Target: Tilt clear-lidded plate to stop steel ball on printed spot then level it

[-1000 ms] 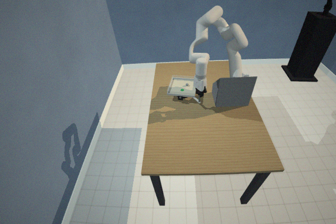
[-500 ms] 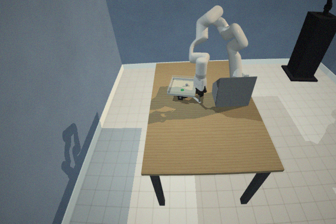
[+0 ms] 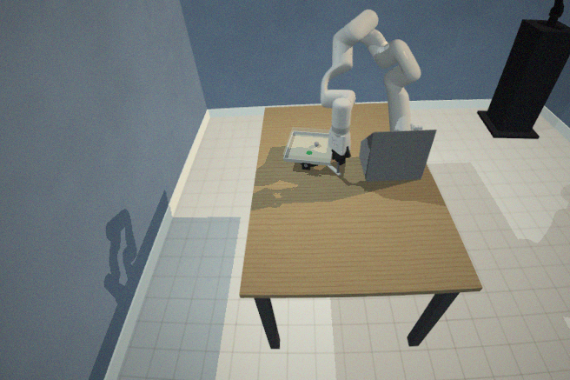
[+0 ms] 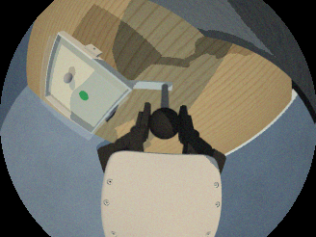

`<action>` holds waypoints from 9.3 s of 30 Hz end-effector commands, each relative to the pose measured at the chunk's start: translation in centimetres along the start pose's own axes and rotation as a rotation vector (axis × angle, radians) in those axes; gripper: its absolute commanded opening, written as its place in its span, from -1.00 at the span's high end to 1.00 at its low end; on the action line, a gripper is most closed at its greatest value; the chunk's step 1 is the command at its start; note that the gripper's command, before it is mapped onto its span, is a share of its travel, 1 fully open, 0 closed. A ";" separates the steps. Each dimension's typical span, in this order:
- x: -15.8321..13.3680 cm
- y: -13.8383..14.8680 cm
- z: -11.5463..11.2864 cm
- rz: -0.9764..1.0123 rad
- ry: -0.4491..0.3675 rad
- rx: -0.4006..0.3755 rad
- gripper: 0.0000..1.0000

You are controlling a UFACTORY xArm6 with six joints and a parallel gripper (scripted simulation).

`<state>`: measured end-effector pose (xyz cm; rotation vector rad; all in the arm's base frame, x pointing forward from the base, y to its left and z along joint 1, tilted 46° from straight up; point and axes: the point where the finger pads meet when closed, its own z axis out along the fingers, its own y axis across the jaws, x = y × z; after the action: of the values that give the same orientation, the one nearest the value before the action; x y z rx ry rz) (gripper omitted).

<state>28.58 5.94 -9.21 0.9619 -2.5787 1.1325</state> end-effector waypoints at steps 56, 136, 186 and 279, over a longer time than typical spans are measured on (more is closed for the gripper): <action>0.0 0.0 -0.1 0.001 -0.003 -0.001 1.00; 0.2 0.0 -0.1 0.001 -0.003 -0.001 1.00; 0.2 -0.1 -0.4 0.001 -0.003 -0.001 1.00; 0.1 0.0 -0.1 0.001 -0.003 -0.001 -0.22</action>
<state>28.46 5.88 -9.10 0.9610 -2.5797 1.1308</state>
